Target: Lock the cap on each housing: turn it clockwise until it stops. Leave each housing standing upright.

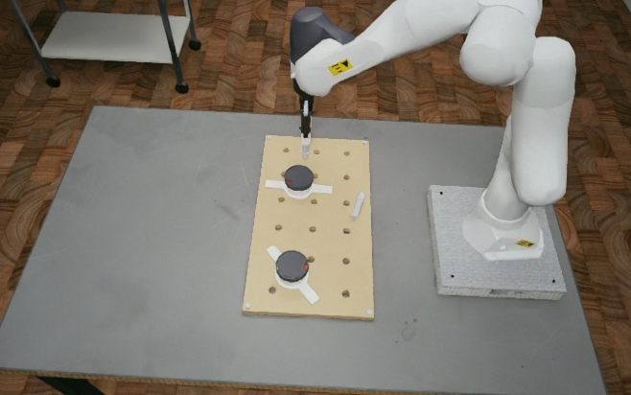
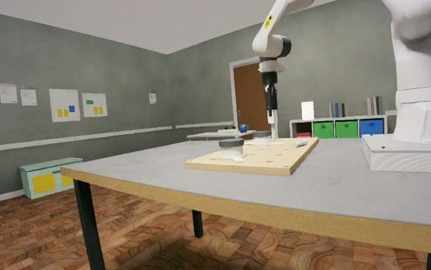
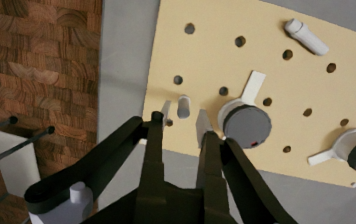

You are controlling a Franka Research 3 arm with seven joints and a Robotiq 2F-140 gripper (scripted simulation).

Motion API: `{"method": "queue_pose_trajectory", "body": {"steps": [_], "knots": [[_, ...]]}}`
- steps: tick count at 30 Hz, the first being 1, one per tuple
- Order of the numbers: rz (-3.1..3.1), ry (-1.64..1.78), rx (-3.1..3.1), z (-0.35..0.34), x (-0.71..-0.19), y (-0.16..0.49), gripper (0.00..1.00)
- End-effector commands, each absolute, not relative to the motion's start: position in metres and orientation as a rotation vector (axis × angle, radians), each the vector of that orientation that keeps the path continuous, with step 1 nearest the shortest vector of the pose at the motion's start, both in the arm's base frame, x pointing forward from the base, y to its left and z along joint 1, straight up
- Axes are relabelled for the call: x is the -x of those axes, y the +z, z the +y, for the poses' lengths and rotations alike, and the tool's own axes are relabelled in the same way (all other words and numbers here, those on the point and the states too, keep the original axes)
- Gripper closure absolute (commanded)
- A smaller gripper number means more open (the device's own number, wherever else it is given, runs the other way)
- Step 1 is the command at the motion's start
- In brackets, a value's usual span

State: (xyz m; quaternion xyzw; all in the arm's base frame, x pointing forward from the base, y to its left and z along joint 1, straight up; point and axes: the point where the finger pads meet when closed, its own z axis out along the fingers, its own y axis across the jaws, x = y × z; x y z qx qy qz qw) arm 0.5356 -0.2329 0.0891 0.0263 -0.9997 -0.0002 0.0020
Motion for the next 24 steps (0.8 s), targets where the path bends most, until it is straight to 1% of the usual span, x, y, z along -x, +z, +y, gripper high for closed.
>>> {"method": "queue_pose_trajectory", "body": {"steps": [1,24], "knots": [[-3.140,0.000,-0.094,-0.233,-0.537,0.083,0.64],[-3.140,0.000,-0.094,-0.233,-0.537,0.053,0.64]]}}
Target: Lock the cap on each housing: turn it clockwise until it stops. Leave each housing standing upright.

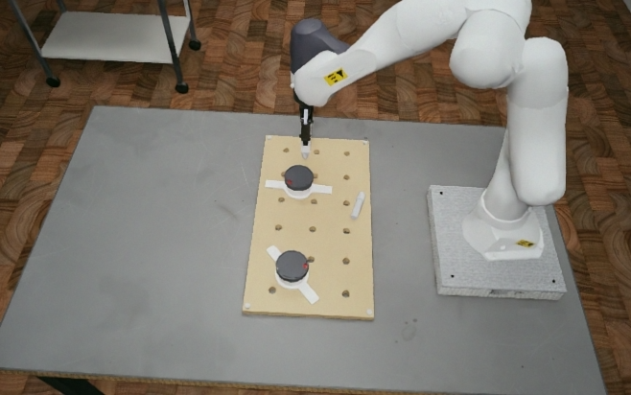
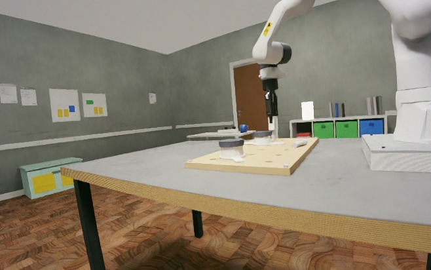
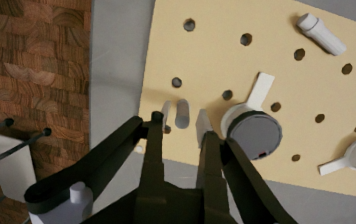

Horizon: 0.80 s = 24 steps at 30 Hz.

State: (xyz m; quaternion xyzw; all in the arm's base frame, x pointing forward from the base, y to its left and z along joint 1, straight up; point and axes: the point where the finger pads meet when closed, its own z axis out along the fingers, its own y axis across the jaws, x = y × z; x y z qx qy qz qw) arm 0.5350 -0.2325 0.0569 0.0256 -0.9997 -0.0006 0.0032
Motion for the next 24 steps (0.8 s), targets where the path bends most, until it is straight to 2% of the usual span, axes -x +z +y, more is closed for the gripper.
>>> {"method": "queue_pose_trajectory", "body": {"steps": [1,24], "knots": [[-3.140,0.000,-0.094,-0.233,-0.537,0.052,0.64],[-3.140,0.000,-0.094,-0.233,-0.537,0.038,0.64]]}}
